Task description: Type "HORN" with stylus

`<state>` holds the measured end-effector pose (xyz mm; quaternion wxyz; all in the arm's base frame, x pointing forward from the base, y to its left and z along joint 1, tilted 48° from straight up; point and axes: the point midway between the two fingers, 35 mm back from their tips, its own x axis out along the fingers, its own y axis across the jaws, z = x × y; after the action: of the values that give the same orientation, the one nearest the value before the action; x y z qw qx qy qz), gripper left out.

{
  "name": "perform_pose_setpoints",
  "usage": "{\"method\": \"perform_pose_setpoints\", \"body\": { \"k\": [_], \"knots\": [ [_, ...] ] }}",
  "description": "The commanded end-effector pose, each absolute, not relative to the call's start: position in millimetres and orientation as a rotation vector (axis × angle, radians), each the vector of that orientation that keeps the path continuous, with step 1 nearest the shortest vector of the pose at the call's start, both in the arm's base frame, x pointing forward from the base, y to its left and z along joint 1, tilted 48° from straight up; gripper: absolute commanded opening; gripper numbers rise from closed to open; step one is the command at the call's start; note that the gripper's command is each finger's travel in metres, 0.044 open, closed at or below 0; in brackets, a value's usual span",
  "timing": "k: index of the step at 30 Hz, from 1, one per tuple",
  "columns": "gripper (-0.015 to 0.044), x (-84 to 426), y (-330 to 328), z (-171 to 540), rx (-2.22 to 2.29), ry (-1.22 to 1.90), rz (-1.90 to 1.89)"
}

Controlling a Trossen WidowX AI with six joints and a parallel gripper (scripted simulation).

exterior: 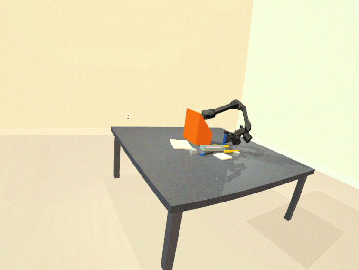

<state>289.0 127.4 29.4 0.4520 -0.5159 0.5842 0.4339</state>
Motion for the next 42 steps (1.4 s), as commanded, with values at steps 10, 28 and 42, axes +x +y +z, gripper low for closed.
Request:
{"method": "perform_pose_setpoints", "body": {
  "k": [10, 28, 42],
  "knots": [
    [0.0081, 289.9, 125.9, 32.4, -1.266, 1.440, 1.069],
    [0.0051, 289.8, 103.3, 54.8, -1.259, 1.435, 1.065],
    [0.0000, 259.0, 86.6, 38.8, -1.266, 1.444, 1.069]
  ]
}}
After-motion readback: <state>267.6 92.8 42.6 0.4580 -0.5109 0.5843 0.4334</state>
